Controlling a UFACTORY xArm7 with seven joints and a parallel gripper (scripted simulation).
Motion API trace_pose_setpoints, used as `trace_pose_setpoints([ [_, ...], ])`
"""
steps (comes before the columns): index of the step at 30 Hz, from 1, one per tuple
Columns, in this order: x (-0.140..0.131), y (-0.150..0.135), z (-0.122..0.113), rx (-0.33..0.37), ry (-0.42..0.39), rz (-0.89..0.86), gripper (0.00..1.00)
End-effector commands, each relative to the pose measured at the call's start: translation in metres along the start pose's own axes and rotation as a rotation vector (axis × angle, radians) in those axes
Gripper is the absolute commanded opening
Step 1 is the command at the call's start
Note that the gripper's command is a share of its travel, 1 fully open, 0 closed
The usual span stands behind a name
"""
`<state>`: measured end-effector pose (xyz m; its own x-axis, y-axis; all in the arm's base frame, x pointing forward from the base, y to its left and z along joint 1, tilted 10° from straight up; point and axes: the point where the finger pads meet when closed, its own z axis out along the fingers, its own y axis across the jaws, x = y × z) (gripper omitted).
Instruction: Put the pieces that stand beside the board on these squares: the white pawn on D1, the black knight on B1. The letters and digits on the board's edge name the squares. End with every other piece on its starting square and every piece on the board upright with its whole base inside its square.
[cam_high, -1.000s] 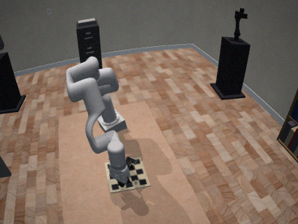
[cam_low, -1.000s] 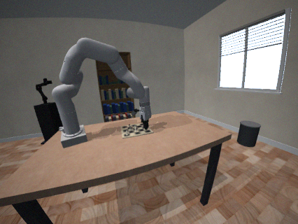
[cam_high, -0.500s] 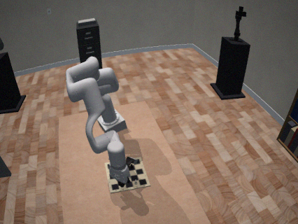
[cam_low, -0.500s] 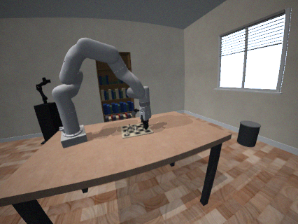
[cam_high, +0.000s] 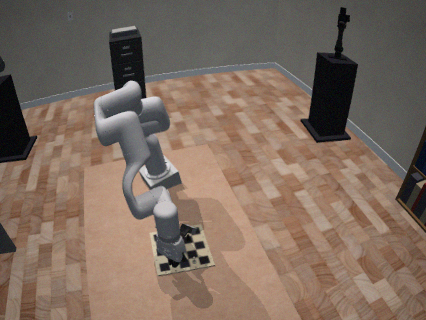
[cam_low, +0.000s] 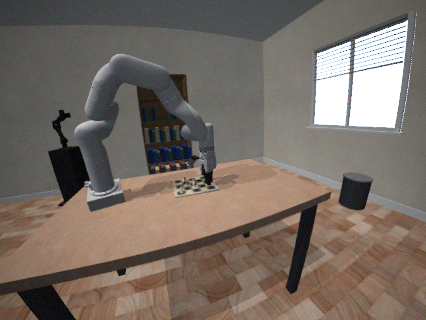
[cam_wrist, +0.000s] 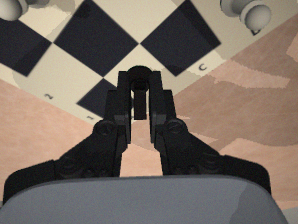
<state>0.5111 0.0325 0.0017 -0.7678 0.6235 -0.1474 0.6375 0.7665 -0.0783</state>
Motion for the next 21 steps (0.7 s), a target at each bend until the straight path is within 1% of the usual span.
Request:
trace_pose_setpoints([
  [1,-0.0011,0.0014,-0.0017,-0.003,-0.003,0.000,0.15],
  [2,-0.0011,0.0014,-0.0017,-0.003,-0.003,0.000,0.22],
  [4,-0.0011,0.0014,-0.0017,-0.003,-0.003,0.000,0.22],
  [5,-0.0011,0.0014,-0.0017,-0.003,-0.003,0.000,0.30],
  [7,-0.0011,0.0014,-0.0017,-0.003,-0.003,0.000,0.30],
  [8,-0.0011,0.0014,-0.0017,-0.003,-0.003,0.000,0.37],
  [21,-0.0011,0.0014,-0.0024,-0.003,-0.003,0.000,0.37],
])
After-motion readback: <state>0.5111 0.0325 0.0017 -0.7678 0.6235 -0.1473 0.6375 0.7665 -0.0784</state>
